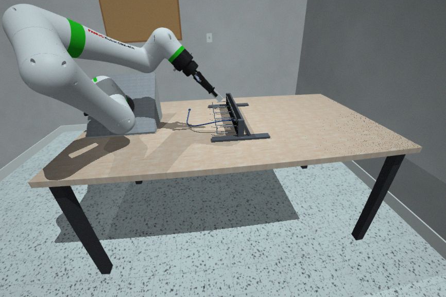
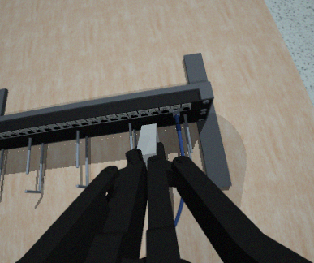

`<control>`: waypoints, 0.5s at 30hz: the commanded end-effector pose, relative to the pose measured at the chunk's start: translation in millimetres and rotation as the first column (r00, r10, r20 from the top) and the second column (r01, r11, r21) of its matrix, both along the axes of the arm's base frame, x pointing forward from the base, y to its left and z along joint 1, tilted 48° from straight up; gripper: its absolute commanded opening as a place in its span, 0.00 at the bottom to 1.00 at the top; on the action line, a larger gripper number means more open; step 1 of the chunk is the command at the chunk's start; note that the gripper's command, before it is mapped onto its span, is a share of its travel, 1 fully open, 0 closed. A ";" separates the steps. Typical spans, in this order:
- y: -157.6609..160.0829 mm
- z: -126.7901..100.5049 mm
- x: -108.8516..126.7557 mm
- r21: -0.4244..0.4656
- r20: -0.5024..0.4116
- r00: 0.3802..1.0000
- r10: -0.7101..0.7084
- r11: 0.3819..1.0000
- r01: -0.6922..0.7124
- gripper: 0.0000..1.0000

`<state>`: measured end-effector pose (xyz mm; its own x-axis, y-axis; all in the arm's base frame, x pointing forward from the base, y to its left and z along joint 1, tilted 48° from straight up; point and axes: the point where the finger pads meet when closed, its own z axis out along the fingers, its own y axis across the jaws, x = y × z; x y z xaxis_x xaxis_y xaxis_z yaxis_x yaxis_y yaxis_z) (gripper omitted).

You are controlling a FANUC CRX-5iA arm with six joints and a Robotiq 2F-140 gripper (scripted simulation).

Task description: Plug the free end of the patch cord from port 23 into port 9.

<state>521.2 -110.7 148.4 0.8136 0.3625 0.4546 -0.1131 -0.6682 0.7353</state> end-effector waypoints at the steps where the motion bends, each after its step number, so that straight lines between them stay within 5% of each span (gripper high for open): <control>1: 26.6 22.3 -22.6 -0.002 -0.009 1.000 -0.013 1.000 0.013 0.00; 15: 39.1 27.4 -30.9 0.012 -0.003 1.000 -0.027 1.000 0.027 0.00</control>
<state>489.6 -73.4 178.0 0.8227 0.3495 0.4484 -0.1176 -0.6670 0.7357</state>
